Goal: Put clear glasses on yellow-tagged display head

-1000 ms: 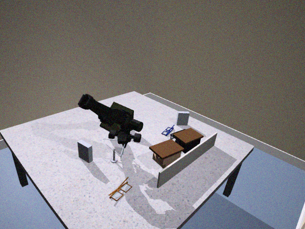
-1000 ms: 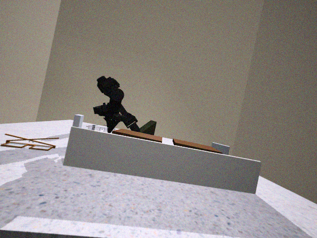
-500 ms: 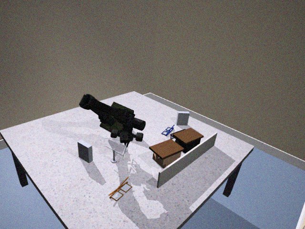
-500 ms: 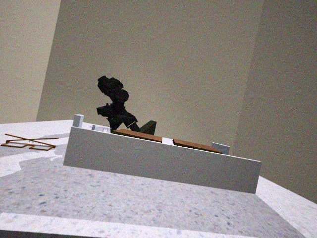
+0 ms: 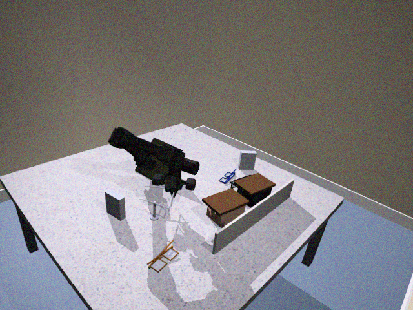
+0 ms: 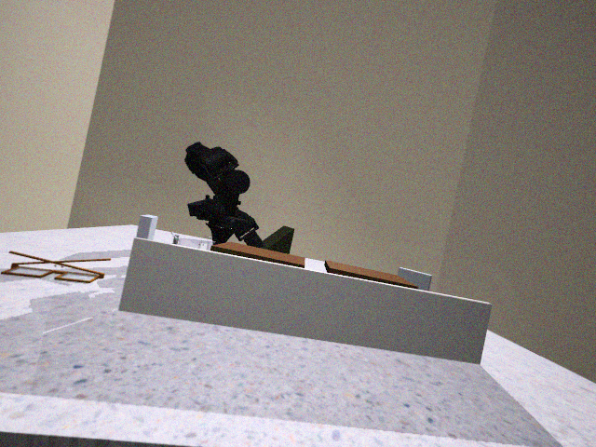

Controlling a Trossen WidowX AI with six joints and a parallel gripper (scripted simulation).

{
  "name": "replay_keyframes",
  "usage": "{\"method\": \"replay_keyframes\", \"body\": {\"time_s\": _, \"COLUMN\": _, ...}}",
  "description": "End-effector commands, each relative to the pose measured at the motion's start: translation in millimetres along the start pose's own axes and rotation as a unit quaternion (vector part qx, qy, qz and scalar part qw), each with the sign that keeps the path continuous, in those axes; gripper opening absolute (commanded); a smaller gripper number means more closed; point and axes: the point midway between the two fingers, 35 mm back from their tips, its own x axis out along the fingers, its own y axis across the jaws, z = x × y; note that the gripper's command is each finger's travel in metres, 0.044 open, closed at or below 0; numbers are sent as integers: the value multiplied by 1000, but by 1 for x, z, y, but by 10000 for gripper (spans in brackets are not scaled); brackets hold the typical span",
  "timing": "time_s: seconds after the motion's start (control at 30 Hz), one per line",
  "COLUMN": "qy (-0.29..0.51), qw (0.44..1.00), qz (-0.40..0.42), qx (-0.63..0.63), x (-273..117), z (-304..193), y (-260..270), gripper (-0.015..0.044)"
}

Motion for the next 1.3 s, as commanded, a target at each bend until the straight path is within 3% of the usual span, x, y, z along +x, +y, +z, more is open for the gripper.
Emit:
{"method": "replay_keyframes", "body": {"time_s": 0.0, "qy": 3, "qw": 1000, "qz": 0, "qx": 1, "x": 1, "z": -5, "y": 2, "gripper": 0}}
{"method": "replay_keyframes", "body": {"time_s": 1.27, "qy": 3, "qw": 1000, "qz": 0, "qx": 1, "x": 1, "z": -16, "y": 5, "gripper": 0}}
